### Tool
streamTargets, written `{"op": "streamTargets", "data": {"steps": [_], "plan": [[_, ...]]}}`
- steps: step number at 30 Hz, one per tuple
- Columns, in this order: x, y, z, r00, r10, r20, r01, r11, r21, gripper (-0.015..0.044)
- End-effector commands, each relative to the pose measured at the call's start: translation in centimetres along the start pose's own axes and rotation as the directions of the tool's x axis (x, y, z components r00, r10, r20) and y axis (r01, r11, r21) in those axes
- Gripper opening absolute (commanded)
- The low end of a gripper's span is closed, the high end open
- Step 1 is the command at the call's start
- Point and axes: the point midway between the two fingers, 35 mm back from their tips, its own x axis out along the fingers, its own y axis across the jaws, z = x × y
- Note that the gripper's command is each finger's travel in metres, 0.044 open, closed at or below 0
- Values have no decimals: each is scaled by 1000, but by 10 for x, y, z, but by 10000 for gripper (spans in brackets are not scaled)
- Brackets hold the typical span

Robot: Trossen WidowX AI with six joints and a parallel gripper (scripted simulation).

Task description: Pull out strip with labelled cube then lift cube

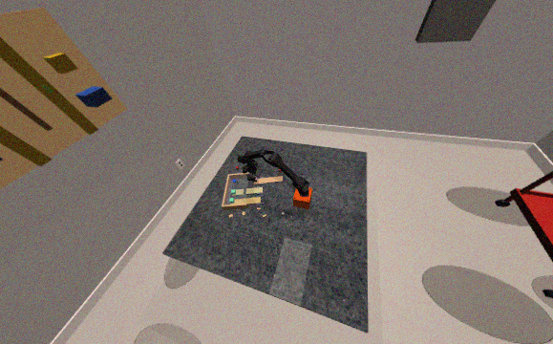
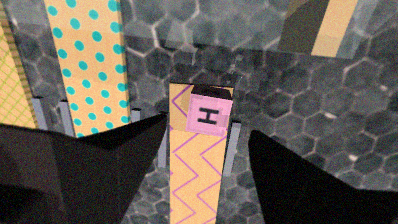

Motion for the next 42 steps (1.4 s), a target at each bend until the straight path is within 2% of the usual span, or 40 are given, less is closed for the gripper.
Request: {"op": "streamTargets", "data": {"steps": [1,23,30,34,40,42], "plan": [[9,0,-1,1000,0,-7,0,1000,4,250],[44,1,-1,1000,0,-7,0,1000,4,250],[45,1,-1,1000,0,-7,0,1000,4,250],[43,0,1,1000,1,-1,-1,1000,0,145],[43,0,1,1000,1,-1,-1,1000,0,105],[43,0,1,1000,1,-1,-1,1000,0,53]]}}
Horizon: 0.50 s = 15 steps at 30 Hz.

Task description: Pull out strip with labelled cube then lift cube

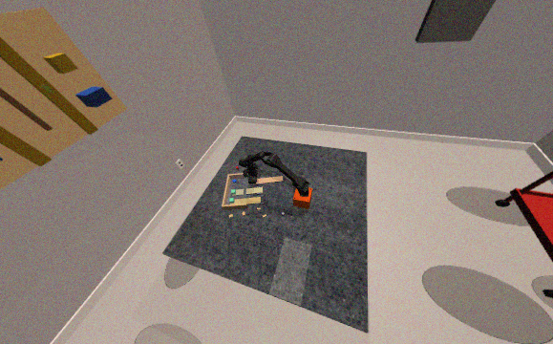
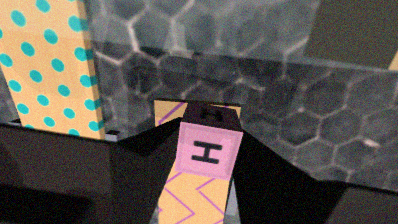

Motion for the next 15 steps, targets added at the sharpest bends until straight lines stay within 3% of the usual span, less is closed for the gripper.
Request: {"op": "streamTargets", "data": {"steps": [1,2,15], "plan": [[-1,0,0,1000,0,0,0,1000,0,26],[-2,1,-1,1000,0,0,0,1000,0,0],[-32,19,-37,1000,1,-6,-1,1000,3,0]]}}
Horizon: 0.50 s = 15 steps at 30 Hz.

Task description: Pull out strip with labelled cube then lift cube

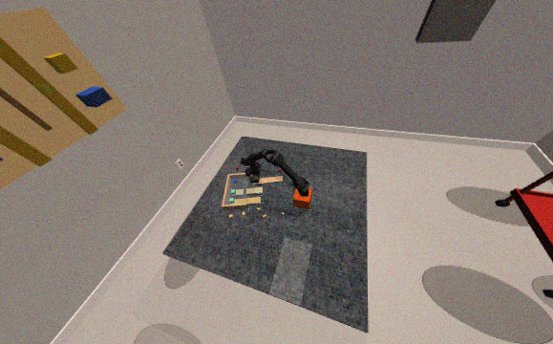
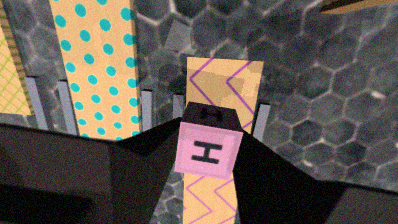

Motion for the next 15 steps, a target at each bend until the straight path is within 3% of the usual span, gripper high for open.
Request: {"op": "streamTargets", "data": {"steps": [1,15], "plan": [[-6,6,-13,1000,2,-8,-2,1000,-1,0],[-16,22,-45,1000,3,-12,-3,1000,0,0]]}}
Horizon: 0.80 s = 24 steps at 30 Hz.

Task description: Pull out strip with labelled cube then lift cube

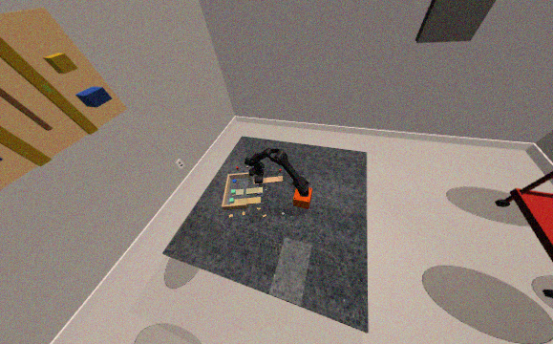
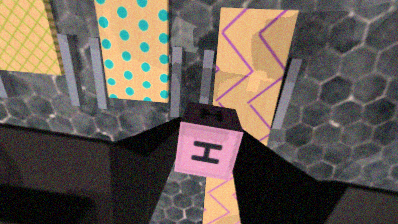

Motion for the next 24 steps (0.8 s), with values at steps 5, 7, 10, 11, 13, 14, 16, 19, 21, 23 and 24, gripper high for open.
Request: {"op": "streamTargets", "data": {"steps": [5,7,10,11,13,14,16,19,21,23,24], "plan": [[0,12,-25,1000,1,-7,-1,1000,-3,0],[0,15,-31,1000,1,-7,-1,1000,-3,0],[0,20,-41,1000,1,-8,-1,1000,-3,0],[0,21,-44,1000,1,-8,-1,1000,-3,0],[1,25,-51,1000,2,-9,-2,1000,-3,0],[1,26,-54,1000,2,-9,-2,1000,-3,0],[1,30,-61,1000,2,-10,-2,1000,-3,0],[2,35,-71,1000,2,-10,-2,1000,-3,0],[3,38,-77,1000,3,-11,-3,1000,-3,0],[3,39,-79,1000,3,-11,-3,1000,-3,0],[2,39,-79,1000,3,-11,-3,1000,-3,0]]}}
